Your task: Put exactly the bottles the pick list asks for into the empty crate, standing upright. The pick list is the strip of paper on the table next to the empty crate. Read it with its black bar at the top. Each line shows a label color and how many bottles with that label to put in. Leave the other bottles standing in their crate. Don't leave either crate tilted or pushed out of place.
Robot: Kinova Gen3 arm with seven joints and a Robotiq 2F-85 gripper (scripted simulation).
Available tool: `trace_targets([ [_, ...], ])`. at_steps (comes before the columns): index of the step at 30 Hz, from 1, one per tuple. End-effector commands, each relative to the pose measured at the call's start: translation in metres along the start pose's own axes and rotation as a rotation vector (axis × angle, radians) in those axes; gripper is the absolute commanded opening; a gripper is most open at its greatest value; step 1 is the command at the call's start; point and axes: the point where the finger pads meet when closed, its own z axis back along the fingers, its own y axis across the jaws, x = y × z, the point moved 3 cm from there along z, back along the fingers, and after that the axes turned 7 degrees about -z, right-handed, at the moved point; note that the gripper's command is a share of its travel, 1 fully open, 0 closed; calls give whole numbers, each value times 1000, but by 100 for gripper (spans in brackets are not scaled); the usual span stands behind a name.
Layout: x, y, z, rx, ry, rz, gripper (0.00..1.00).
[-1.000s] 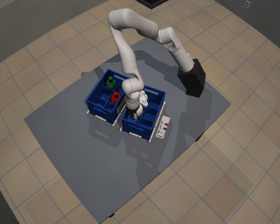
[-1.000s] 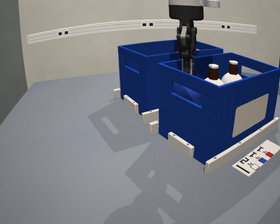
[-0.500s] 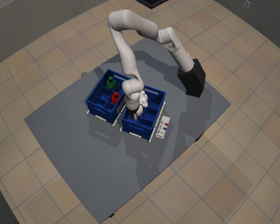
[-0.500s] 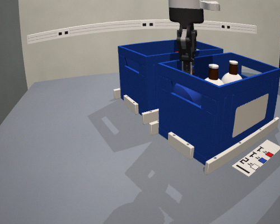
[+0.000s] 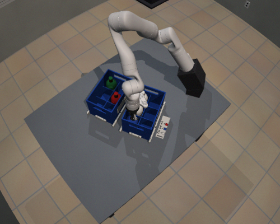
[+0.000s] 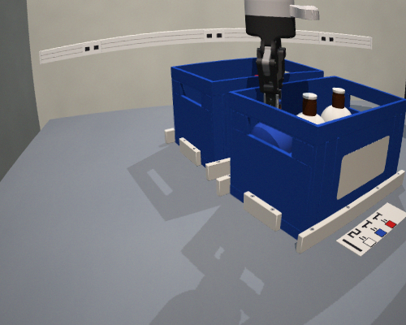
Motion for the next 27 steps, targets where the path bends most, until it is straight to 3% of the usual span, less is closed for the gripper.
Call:
trace_targets([
  [1,0,1,-1,2,-1,0,10],
  [15,0,1,-2,2,-1,0,10],
  [16,0,1,-6,2,-1,0,67],
  [27,0,1,-6,2,-1,0,67],
])
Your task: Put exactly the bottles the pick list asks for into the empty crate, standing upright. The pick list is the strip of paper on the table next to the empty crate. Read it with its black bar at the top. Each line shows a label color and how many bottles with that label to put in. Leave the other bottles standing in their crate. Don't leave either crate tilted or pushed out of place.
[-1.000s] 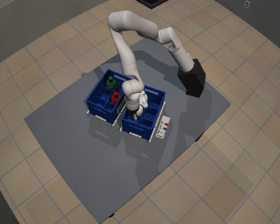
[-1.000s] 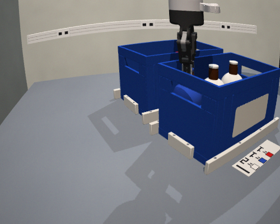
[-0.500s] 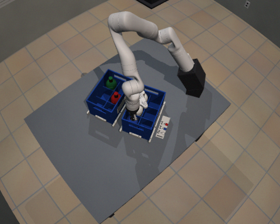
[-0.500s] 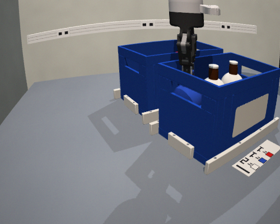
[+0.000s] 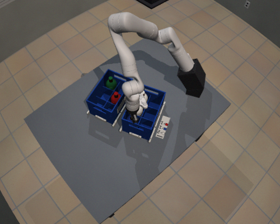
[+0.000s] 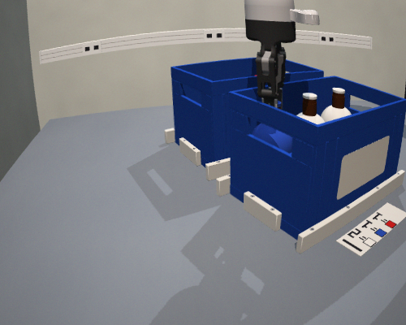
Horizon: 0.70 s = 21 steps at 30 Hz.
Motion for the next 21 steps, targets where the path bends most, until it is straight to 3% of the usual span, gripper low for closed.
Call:
trace_targets([
  [1,0,1,1,2,-1,0,67],
  [21,0,1,3,2,-1,0,67],
])
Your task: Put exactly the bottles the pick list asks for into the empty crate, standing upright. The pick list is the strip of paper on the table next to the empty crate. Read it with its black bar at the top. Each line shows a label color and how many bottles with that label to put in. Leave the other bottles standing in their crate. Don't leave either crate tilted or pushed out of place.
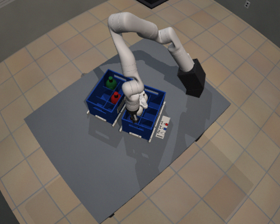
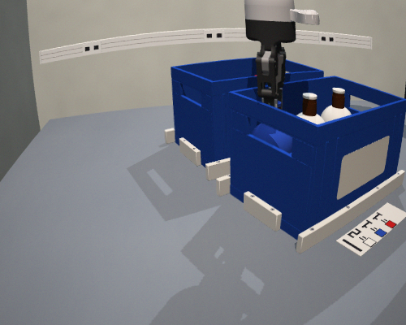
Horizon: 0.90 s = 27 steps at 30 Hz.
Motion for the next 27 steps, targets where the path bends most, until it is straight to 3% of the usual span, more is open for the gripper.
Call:
trace_targets([
  [1,0,0,6,2,-1,0,67],
  [27,0,0,70,2,-1,0,67],
])
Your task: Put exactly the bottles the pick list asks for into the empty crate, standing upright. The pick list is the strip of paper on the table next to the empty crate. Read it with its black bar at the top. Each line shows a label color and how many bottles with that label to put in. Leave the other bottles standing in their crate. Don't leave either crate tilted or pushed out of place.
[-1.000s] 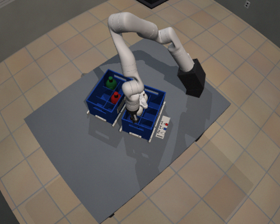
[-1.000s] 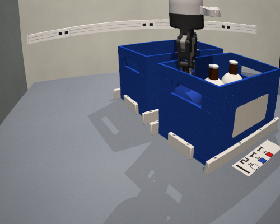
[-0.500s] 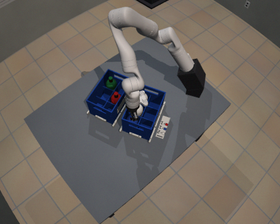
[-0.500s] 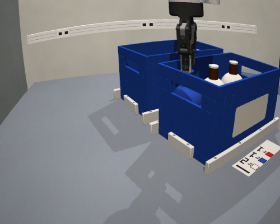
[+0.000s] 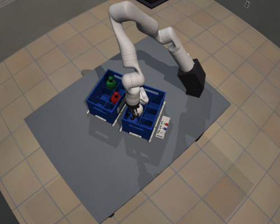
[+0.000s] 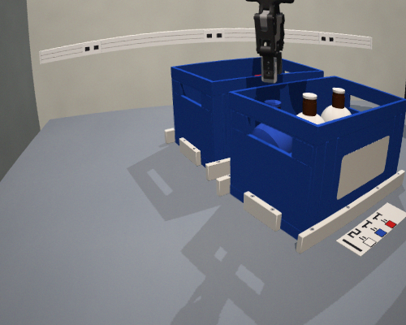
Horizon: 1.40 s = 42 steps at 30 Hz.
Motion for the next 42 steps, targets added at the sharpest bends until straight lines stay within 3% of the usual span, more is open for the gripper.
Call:
trace_targets([
  [1,0,0,11,1,-1,0,67],
  [11,0,0,23,1,-1,0,67],
  [42,51,-126,23,1,-1,0,67],
])
